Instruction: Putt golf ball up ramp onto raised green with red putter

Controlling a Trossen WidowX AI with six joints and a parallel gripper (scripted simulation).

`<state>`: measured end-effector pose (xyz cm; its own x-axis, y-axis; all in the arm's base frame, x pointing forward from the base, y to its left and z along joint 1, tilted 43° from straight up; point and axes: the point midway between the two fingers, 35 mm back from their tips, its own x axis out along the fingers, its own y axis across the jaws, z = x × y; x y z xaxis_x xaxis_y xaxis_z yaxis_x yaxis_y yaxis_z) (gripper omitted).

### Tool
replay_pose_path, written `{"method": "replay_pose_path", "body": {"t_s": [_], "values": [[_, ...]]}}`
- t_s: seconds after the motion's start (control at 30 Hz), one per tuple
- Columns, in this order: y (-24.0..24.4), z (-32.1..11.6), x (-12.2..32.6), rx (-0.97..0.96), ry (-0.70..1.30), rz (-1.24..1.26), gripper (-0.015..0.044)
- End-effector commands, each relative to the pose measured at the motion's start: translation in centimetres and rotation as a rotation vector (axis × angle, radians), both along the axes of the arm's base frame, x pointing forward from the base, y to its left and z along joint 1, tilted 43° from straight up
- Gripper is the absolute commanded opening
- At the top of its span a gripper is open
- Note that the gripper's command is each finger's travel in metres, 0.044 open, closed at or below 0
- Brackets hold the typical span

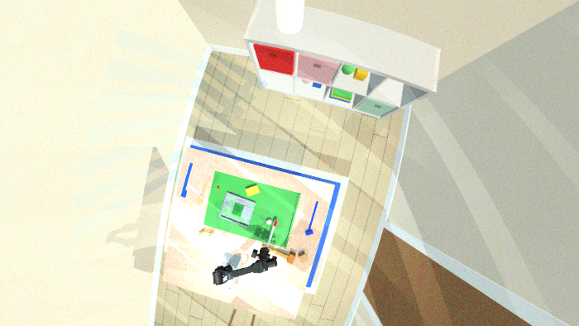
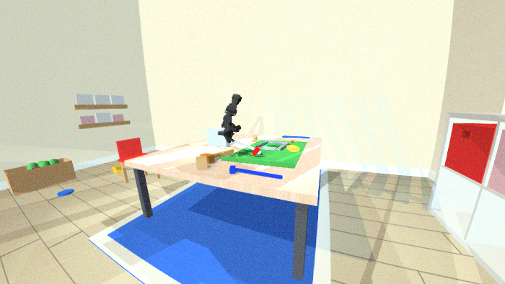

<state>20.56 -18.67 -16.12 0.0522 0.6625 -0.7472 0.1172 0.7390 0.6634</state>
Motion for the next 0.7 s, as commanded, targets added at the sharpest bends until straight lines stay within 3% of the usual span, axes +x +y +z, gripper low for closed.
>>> {"method": "replay_pose_path", "body": {"t_s": [0.0, 0.67], "values": [[0.4, -0.4, 0.2, 0.001, -0.003, -0.01, 0.0], [-1.0, -1.8, -0.1, -0.001, -0.003, -0.006, 0.0]]}}
